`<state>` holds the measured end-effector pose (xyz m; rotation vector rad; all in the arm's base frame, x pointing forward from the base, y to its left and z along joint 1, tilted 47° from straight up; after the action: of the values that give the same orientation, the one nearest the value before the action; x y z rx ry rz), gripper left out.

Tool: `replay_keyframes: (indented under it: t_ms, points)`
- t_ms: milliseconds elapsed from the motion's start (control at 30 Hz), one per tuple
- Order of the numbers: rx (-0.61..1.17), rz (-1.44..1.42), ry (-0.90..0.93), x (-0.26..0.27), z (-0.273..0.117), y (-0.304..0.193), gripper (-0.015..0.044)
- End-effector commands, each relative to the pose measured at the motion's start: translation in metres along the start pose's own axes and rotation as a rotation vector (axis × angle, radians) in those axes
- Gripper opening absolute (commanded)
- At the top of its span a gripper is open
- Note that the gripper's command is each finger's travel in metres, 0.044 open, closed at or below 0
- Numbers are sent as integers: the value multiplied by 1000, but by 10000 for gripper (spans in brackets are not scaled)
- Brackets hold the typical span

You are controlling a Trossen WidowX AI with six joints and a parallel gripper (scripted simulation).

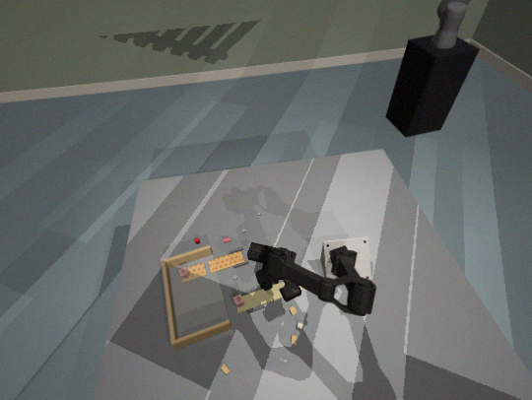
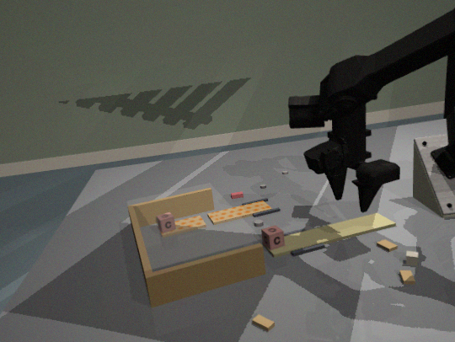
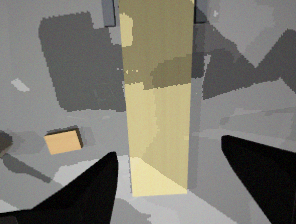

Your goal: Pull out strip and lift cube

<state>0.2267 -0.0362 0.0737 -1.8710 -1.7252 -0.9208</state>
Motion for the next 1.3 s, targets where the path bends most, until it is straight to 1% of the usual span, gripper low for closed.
replay_keyframes:
  t_ms: [0,1267]
  points:
    - [1,6,7,1,-1,16,440]
    - [-4,1,7,9,-18,148,440]
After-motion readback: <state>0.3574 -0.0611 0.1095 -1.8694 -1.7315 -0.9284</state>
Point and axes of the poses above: the point midway between the two fingers, 35 mm back from their tips, its own z axis out along the fingers, its own x axis across the jaws, y = z × x, the point moved 4 cm from there along -z, back along the fingers, and after that the axes turned 11 degrees about z, right-handed, at the moved point
